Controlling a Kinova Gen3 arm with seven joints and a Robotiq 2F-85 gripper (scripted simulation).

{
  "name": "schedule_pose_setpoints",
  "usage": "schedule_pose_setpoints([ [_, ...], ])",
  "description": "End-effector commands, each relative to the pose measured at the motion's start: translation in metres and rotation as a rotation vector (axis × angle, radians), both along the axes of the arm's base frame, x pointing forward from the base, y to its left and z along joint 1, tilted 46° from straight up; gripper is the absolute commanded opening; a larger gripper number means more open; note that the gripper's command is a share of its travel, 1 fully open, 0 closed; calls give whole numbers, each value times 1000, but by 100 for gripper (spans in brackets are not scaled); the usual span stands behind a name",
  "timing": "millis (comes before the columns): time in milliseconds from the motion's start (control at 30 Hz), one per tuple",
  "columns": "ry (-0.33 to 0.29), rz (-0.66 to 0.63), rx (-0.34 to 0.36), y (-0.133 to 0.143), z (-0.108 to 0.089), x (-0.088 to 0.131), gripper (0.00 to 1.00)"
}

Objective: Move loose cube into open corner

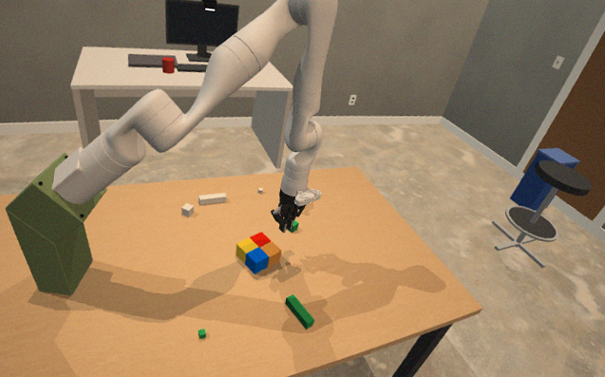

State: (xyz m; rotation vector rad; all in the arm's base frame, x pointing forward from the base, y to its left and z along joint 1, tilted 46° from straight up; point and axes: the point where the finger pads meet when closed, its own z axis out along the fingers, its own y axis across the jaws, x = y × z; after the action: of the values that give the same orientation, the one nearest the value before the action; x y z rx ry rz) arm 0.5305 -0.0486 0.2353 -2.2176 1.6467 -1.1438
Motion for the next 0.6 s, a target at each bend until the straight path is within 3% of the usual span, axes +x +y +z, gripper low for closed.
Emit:
schedule_pose_setpoints([
  [0,1,-1,0,1,-1,0,54],
  [300,-9,-39,36,0,-2,-2,54],
  [567,-40,-154,145,-4,-7,-8,54],
])
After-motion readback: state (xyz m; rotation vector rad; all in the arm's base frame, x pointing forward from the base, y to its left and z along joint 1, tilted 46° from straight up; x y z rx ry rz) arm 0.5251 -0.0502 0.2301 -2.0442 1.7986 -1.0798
